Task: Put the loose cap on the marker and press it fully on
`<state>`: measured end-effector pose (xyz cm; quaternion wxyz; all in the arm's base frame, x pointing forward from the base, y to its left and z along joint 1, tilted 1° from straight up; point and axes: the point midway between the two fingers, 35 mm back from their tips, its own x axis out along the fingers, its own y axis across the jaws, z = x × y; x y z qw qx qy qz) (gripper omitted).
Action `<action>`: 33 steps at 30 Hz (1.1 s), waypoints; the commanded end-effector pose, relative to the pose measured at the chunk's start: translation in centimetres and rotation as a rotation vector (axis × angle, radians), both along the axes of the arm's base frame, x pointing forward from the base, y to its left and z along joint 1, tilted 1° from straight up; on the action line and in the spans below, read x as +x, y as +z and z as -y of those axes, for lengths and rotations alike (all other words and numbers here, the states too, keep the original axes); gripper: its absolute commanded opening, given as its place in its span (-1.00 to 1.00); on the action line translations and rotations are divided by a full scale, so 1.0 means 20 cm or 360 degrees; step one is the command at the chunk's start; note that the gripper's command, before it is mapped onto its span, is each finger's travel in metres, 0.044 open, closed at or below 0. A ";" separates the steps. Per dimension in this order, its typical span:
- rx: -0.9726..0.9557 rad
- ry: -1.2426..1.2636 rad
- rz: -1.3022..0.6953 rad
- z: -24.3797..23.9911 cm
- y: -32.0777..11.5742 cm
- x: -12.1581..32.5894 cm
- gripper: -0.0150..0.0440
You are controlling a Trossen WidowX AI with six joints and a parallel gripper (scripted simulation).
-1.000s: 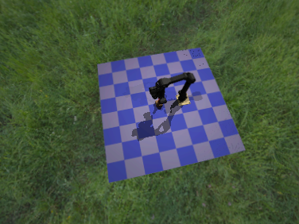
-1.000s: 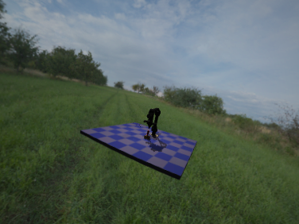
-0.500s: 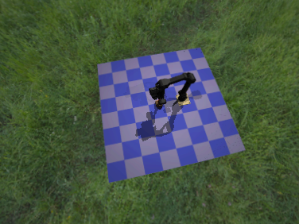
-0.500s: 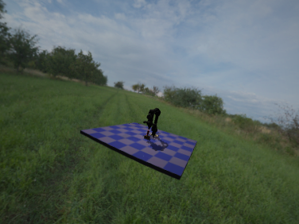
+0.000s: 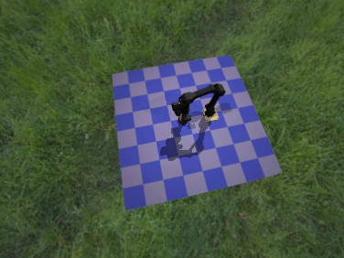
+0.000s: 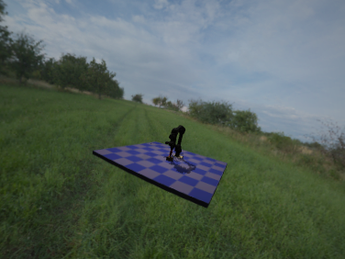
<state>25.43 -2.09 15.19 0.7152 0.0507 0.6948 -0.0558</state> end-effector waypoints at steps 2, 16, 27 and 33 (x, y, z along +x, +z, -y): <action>-0.0004 -0.0009 -0.0005 0.00 -0.04 0.00 -0.49; -0.0009 0.0000 0.0038 0.00 0.07 0.01 -0.49; -0.0015 0.0001 0.0126 0.00 0.42 -0.02 -0.49; -0.0015 0.0001 0.0126 0.00 0.42 -0.02 -0.05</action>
